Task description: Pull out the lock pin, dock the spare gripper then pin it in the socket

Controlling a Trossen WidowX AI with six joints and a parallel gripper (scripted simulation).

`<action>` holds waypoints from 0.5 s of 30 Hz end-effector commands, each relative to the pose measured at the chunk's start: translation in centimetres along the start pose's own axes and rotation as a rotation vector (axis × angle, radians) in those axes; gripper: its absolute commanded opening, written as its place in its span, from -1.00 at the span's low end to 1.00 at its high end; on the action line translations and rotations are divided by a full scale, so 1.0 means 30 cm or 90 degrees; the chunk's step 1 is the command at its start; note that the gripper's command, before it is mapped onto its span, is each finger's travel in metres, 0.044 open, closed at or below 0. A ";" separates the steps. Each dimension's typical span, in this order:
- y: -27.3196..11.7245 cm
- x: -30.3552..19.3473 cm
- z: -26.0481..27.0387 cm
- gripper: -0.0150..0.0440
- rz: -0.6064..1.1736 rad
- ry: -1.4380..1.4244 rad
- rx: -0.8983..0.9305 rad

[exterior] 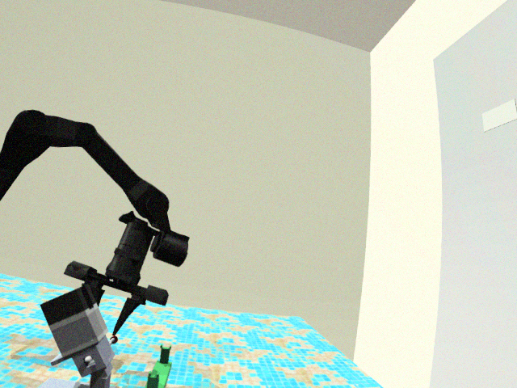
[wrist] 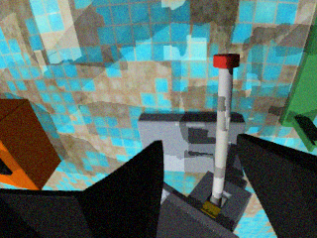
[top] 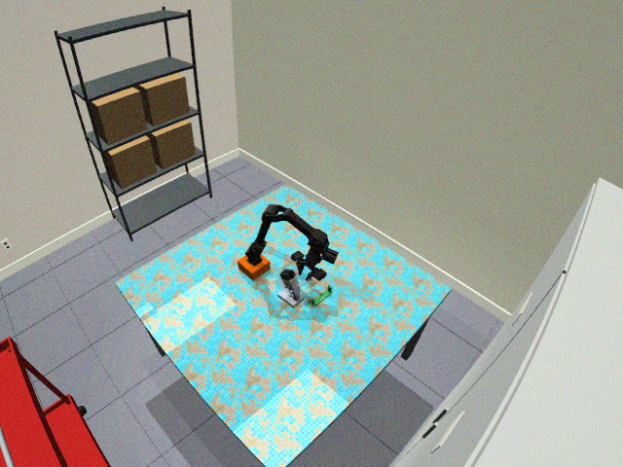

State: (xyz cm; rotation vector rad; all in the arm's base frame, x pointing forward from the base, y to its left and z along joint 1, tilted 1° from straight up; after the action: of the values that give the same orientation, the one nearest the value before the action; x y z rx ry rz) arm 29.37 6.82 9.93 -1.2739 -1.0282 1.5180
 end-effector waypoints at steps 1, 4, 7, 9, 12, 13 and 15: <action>-0.032 0.013 0.001 0.19 -0.001 0.000 -0.001; -0.055 0.023 0.006 0.19 0.001 -0.001 0.001; -0.078 0.032 0.010 0.19 0.003 -0.002 0.003; -0.095 0.039 0.012 0.19 0.004 -0.003 0.004; -0.119 0.048 0.016 0.19 0.006 -0.004 0.005; -0.127 0.051 0.018 0.19 0.007 -0.005 0.005; -0.144 0.057 0.020 0.19 0.008 -0.006 0.005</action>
State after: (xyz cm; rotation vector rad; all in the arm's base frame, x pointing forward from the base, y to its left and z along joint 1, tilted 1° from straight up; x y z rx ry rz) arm 29.05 9.10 13.11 -1.2716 -1.0188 1.5402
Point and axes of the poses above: the point midway between the two fingers, 35 mm back from their tips, its own y axis out along the fingers, its own z axis across the jaws, x = y × z, the point moved 3 cm from there along -y, back along the fingers, and after that the axes turned 7 degrees about -y, right-handed, at the moved point
